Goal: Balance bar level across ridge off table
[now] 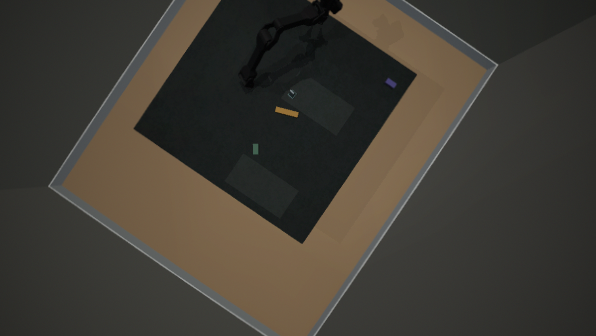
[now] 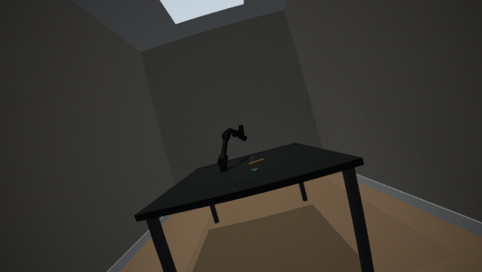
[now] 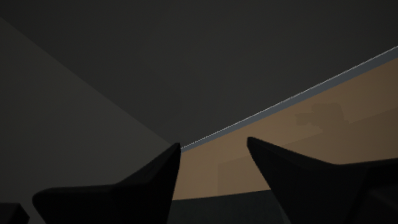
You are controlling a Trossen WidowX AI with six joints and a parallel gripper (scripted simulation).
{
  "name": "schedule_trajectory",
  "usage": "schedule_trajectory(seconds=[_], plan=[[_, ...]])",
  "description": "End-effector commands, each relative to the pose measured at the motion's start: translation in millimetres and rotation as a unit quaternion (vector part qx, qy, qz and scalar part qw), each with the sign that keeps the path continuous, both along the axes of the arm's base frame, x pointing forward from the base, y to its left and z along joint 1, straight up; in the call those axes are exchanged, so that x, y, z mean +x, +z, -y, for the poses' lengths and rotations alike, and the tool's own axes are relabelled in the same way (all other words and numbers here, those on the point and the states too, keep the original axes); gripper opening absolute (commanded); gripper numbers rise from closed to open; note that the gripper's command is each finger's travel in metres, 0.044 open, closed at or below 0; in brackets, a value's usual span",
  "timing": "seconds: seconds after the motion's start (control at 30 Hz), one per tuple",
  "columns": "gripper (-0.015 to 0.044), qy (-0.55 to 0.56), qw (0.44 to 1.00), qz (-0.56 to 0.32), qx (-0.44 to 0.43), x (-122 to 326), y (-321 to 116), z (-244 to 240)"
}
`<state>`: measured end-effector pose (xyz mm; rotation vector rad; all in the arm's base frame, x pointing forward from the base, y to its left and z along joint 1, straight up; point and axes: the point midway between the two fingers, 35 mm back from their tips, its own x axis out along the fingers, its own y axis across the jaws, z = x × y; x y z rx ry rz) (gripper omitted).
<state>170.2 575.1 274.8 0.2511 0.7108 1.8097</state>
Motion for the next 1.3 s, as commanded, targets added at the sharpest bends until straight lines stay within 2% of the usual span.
schedule_trajectory(seconds=[0.0,0.67,0.97,1.27], plan=[[0.0315,-0.057,0.998,0.013,-0.030,43,-11,21],[0.0315,-0.253,0.948,0.046,-0.190,185,-67,153],[0.0315,-0.317,0.907,0.050,-0.272,223,-92,230],[0.0315,-0.363,0.860,0.045,-0.357,242,-114,312]])
